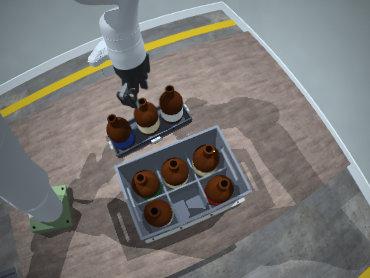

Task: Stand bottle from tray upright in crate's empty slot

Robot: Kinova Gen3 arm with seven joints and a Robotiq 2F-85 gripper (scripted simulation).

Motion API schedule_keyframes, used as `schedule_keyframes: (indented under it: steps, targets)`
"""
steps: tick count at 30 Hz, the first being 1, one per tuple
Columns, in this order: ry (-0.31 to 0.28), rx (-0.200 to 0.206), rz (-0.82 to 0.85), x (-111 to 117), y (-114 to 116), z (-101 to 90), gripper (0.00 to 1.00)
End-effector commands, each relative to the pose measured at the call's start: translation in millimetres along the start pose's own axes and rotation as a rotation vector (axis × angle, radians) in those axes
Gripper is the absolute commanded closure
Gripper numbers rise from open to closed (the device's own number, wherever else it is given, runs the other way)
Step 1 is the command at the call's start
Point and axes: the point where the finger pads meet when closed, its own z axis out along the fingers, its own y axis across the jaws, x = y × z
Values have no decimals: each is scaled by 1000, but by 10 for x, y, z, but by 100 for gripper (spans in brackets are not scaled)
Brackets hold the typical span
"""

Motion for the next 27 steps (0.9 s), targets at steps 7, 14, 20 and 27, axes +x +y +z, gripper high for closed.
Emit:
schedule_keyframes:
  steps: [7, 14, 20, 27]
  targets:
    - [0, -1, 0, -1, 4, -4, 36]
    - [0, -1, 0, -1, 4, -3, 36]
    - [0, -1, 0, -1, 4, 11, 36]
    - [0, -1, 0, -1, 4, 40, 36]
